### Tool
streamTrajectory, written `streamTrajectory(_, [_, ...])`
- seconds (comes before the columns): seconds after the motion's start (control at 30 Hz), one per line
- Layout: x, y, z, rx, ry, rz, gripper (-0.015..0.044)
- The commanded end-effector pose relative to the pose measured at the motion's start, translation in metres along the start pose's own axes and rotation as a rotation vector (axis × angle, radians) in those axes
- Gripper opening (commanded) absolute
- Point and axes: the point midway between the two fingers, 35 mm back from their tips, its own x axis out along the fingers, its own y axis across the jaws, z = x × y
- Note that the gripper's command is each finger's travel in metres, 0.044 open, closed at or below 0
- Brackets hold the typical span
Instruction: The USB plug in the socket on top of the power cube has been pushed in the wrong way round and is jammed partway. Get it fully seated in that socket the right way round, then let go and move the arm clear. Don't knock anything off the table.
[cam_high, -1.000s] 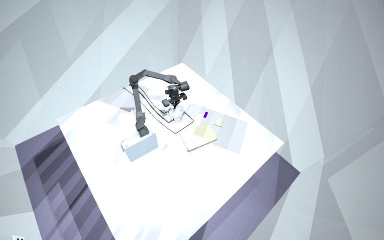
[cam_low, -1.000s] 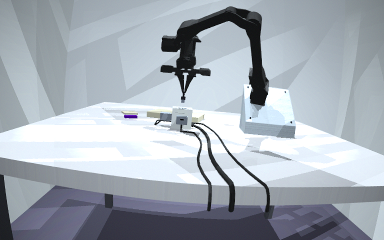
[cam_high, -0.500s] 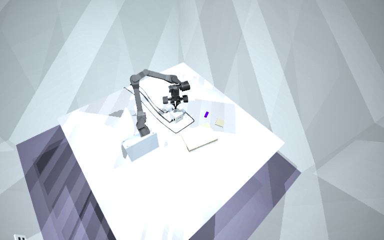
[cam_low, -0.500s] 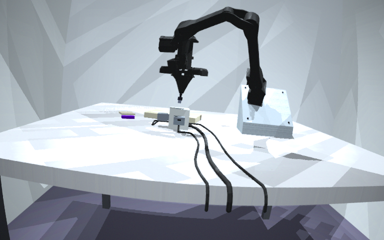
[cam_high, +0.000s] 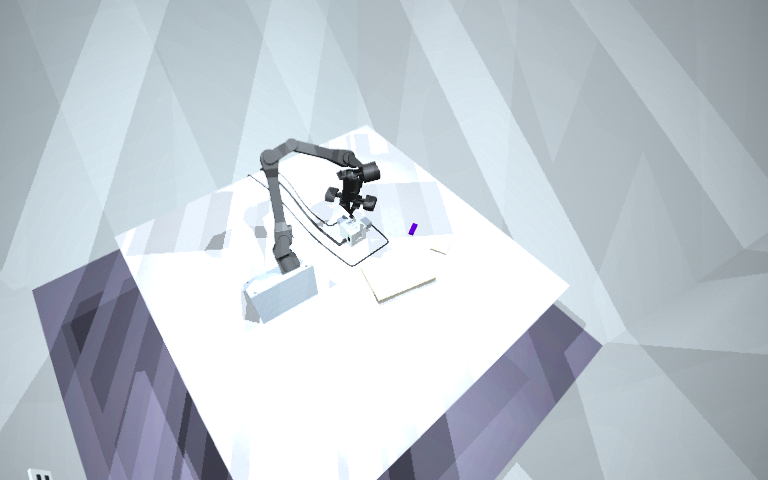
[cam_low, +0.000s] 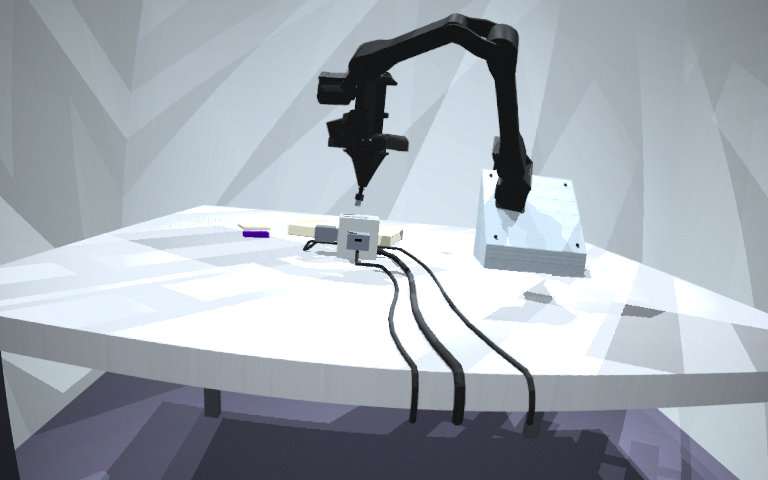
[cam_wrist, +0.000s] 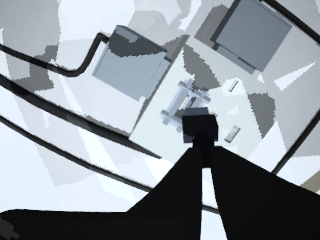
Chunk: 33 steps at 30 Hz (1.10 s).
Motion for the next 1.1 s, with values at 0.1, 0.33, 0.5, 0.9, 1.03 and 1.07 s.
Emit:
streamTrajectory(0.1, [0.0001, -0.0002, -0.0001, 0.198, 0.000, -0.001, 0.0000])
streamTrajectory(0.33, [0.0001, -0.0002, -0.0001, 0.381, 0.000, -0.001, 0.0000])
streamTrajectory(0.5, [0.0001, -0.0002, -0.0001, 0.512, 0.000, -0.001, 0.0000])
streamTrajectory(0.9, [0.0001, -0.0002, -0.0001, 0.826, 0.000, -0.001, 0.0000])
streamTrajectory(1.03, [0.0001, -0.0002, -0.0001, 0.931, 0.000, -0.001, 0.0000])
streamTrajectory(1.07, [0.0001, -0.0002, -0.0001, 0.957, -0.001, -0.001, 0.0000])
